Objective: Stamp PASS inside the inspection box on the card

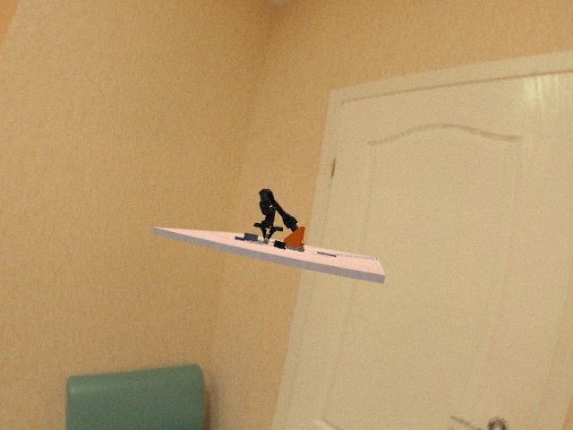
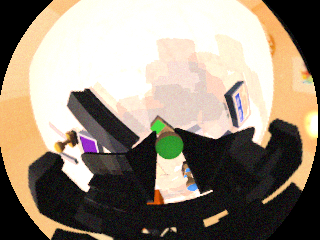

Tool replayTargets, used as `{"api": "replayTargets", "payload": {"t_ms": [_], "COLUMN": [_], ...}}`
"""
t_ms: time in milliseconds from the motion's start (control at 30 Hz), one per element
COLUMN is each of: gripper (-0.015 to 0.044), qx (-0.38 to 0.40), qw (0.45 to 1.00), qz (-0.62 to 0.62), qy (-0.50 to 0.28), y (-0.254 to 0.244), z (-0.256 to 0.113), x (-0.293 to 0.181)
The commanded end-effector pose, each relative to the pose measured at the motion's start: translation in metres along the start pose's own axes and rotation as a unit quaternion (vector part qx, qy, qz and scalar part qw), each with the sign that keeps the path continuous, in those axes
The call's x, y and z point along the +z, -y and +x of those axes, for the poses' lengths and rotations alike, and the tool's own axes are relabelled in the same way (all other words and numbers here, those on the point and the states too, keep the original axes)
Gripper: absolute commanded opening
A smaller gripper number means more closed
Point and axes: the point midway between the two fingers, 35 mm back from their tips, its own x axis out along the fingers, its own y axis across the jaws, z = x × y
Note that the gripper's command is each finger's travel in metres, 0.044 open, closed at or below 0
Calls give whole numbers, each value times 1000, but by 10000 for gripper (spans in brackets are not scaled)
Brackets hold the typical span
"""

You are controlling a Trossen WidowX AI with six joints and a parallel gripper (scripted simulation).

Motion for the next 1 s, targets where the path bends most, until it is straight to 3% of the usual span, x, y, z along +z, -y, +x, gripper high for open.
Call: {"api": "replayTargets", "payload": {"t_ms": [0, 967], "gripper": [0, 0], "qx": [1, 1], "qw": [1000, 1000], "qz": [2, 2], "qy": [2, 2], "y": [-1, -1], "z": [-3, -17], "x": [1, 1]}}
